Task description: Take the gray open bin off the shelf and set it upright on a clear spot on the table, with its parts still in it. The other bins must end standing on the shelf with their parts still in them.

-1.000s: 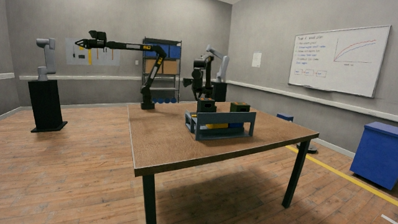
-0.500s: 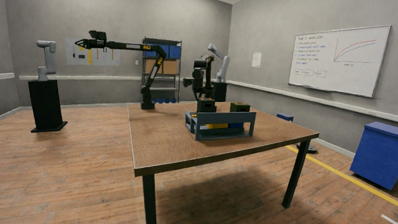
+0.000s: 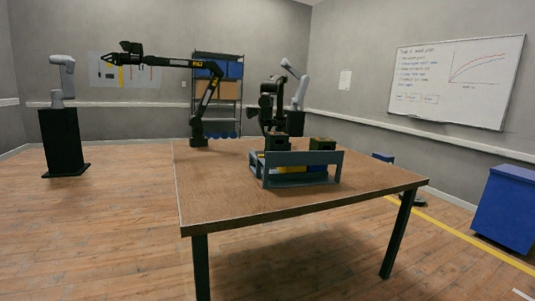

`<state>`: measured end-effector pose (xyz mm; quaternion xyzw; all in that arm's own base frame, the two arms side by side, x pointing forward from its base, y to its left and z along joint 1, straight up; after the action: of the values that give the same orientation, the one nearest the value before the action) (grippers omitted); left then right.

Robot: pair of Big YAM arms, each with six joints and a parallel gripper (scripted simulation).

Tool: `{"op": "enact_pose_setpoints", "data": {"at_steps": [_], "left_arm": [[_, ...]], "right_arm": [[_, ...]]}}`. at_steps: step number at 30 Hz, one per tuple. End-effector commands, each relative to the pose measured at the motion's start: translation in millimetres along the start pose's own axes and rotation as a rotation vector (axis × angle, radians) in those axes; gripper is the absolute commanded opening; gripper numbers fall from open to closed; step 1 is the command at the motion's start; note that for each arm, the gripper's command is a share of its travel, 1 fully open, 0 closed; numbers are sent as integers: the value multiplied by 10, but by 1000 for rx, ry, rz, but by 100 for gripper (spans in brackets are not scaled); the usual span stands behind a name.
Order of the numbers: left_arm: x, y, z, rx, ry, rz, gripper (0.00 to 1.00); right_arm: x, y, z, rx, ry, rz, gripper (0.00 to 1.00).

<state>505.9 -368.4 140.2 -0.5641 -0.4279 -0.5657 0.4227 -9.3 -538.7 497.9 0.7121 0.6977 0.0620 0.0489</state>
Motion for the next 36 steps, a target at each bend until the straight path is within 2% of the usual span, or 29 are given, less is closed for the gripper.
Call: {"op": "enact_pose_setpoints", "data": {"at_steps": [1, 36], "left_arm": [[-116, 28, -43, -14, 9, 22, 0], [-266, -64, -59, -22, 20, 53, 0]], "right_arm": [[40, -39, -32, 17, -21, 3, 100], [40, -39, -32, 17, -21, 3, 100]]}}
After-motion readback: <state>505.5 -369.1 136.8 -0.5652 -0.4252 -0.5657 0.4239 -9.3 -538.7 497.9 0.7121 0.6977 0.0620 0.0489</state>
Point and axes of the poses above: on each arm, the point where the finger pads meet when closed, its own x axis back along the fingers, its own y axis across the jaws, z = x × y, the point moved 1 cm from there along x, back along the fingers, and after that the axes turned 8 degrees about -x, right-handed, at the moved point
